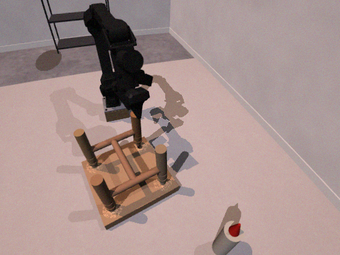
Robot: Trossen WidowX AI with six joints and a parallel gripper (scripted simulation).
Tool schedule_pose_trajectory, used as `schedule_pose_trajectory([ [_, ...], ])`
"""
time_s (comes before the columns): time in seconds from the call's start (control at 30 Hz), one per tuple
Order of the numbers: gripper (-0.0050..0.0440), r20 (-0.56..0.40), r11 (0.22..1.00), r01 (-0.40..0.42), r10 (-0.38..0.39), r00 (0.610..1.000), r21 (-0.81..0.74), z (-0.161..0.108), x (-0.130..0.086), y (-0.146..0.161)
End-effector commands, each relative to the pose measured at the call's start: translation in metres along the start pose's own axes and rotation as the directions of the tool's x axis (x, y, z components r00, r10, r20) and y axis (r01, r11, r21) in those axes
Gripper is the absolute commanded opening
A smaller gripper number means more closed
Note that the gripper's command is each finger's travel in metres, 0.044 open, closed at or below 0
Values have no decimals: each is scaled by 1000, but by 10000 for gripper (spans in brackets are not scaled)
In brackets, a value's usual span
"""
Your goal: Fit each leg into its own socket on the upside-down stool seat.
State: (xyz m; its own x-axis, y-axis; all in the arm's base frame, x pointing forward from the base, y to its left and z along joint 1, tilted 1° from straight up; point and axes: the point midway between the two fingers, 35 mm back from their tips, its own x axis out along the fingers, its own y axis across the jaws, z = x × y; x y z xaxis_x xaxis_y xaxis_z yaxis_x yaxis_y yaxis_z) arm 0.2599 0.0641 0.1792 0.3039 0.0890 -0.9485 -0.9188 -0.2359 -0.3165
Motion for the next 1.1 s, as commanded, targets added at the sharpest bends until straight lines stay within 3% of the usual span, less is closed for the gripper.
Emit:
schedule_pose_trajectory([
  [0.0,440,-3,999,-34,34,999,-2,0,10,3],
  [1.07,440,-3,999,-50,50,999,-2,0,5,20],
])
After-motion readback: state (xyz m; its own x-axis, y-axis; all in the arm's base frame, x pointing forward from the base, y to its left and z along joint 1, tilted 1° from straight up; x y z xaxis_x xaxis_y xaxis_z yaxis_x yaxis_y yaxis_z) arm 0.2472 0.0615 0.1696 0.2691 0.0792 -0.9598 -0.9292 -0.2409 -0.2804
